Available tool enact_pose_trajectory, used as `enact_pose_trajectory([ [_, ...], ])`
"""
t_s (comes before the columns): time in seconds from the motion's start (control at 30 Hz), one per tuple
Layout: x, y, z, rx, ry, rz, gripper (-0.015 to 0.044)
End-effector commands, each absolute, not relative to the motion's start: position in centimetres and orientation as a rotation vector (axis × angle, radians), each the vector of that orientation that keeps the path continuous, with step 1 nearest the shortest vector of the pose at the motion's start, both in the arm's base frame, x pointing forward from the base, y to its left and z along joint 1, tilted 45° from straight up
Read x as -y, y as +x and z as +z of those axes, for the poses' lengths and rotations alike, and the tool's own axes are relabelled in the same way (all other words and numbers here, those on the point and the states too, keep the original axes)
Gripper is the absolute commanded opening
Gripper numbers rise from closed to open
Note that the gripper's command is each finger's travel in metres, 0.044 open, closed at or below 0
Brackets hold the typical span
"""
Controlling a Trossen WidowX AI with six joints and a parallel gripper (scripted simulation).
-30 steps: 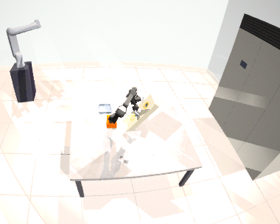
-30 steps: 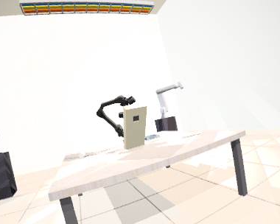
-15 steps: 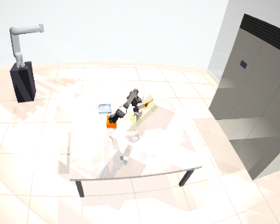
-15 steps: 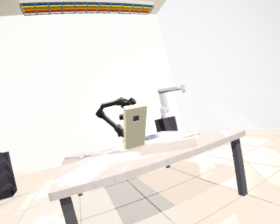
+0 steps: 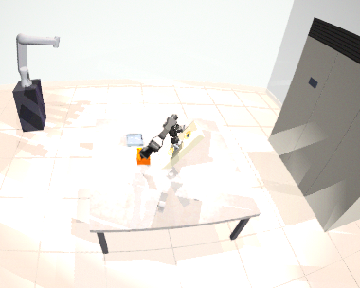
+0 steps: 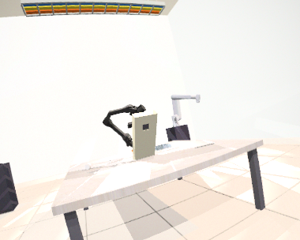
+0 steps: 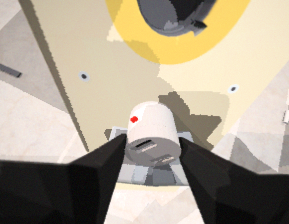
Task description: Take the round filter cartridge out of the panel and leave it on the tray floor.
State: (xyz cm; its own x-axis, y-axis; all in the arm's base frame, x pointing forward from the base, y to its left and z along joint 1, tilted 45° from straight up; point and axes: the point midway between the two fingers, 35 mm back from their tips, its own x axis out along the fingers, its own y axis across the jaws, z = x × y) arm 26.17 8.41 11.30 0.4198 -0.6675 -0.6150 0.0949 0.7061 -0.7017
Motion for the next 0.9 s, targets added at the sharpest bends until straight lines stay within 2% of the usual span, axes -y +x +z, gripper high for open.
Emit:
enact_pose_trajectory([
  [0.0,-8.7,26.5,11.5,-1.039,-0.637,-0.521,0.0028],
  [0.03,-8.9,26.7,11.8,-1.039,-0.637,-0.521,0.0002],
  [0.07,-9.0,26.9,12.0,-1.038,-0.638,-0.521,0.0000],
  [0.27,-9.9,27.6,13.0,-1.035,-0.643,-0.514,0.0000],
  [0.87,-16.1,24.4,18.1,-1.010,-0.694,-0.381,0.0000],
])
